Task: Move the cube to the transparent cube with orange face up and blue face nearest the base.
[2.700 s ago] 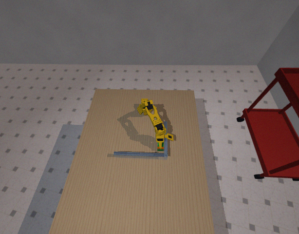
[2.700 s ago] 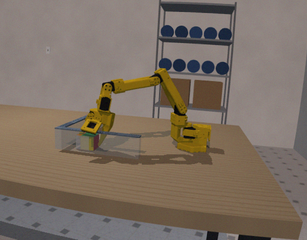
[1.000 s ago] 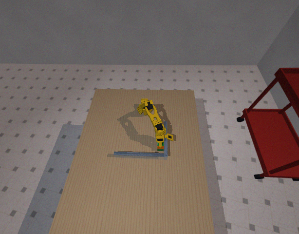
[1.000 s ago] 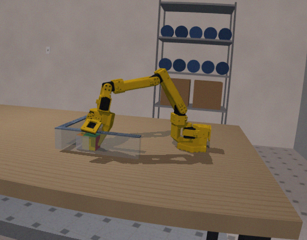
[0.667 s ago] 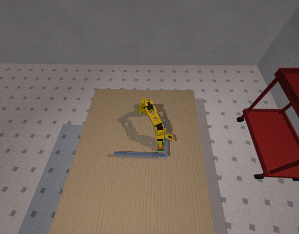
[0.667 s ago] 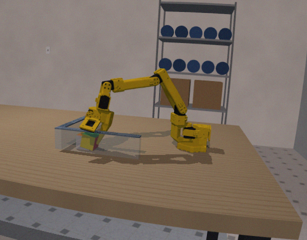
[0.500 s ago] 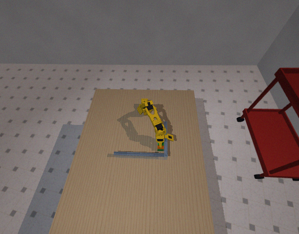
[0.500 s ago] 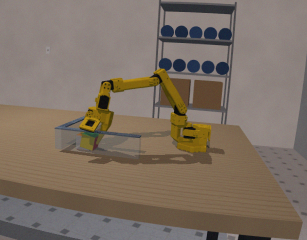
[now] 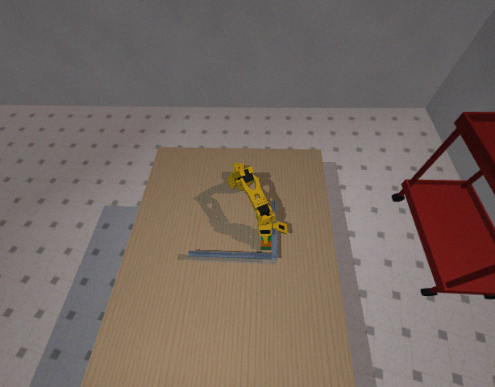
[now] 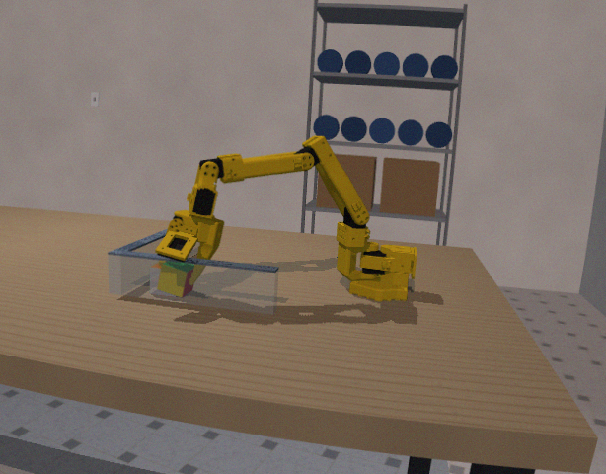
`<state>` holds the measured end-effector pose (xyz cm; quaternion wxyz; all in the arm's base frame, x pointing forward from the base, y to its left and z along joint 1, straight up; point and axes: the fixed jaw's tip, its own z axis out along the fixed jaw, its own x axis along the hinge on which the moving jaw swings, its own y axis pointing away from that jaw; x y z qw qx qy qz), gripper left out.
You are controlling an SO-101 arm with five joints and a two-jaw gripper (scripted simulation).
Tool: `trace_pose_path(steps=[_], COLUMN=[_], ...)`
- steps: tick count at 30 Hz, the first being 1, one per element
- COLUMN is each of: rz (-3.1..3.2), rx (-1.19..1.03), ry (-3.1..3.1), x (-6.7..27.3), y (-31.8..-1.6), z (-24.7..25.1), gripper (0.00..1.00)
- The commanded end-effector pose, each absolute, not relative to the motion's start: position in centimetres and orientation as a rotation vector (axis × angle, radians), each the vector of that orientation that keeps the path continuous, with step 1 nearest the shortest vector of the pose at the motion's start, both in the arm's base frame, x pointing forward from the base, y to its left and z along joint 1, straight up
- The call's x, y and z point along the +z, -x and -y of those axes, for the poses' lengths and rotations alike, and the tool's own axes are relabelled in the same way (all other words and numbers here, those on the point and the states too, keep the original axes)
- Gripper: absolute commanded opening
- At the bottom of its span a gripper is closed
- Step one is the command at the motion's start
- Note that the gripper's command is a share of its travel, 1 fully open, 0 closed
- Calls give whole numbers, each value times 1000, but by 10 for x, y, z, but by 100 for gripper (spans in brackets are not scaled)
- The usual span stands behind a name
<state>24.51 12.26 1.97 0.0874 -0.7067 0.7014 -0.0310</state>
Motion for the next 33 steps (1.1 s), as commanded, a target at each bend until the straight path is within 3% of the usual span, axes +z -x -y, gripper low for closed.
trace_pose_path(steps=[1, 33], rz=[-2051, -2050], rx=[-117, -118], ry=[2067, 2066], x=[31, 80], y=[-252, -250], z=[-125, -124], gripper=[22, 22])
